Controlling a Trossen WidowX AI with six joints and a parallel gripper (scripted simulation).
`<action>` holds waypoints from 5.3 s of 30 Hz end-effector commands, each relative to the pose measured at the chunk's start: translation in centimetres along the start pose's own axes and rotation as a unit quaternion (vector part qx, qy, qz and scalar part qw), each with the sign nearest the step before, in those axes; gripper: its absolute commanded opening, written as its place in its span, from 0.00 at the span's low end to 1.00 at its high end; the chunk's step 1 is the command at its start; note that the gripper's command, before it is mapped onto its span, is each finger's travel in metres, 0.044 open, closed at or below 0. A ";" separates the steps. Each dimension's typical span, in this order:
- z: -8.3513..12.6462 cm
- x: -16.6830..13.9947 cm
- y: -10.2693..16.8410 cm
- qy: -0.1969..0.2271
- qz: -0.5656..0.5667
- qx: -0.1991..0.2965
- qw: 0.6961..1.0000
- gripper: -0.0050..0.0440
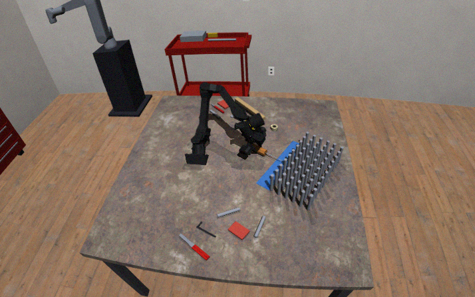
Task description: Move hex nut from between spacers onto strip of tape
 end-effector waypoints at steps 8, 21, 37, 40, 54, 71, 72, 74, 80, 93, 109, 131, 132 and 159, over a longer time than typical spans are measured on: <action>0.9 0.2 1.3 -0.005 0.002 -0.008 1.000 0.00; 1.4 -0.1 2.8 -0.004 0.002 -0.010 1.000 0.00; 2.6 0.7 2.1 -0.008 0.006 -0.013 1.000 0.00; 3.1 0.9 2.0 -0.009 0.007 -0.015 1.000 0.00; 4.1 1.0 2.5 -0.009 0.009 -0.019 1.000 0.00; 6.1 0.7 5.0 -0.008 0.009 -0.021 1.000 0.00; 6.3 0.8 4.9 -0.007 0.008 -0.021 1.000 0.00; 6.9 1.1 4.5 -0.004 0.008 -0.020 1.000 0.00; 8.8 1.8 3.5 0.001 0.009 -0.021 1.000 0.00; 12.8 3.1 2.2 0.002 0.010 -0.020 1.000 0.00; 15.6 3.4 1.3 0.004 -0.016 -0.014 1.000 0.00; 16.3 0.8 -6.7 0.094 -0.301 -0.051 0.947 0.00; 16.4 0.6 -7.1 0.098 -0.316 -0.054 0.942 0.00; 16.6 -6.0 -15.8 0.186 -0.608 -0.132 0.760 0.00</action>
Point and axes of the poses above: the point midway between the two fingers, 35 mm back from their tips, its own z axis back along the fingers, its own x axis across the jaws, y = z × x, the point moved 1 cm from there along z, back along the fingers, and after that the axes turned 8 degrees about -z, right-handed, at the moved point
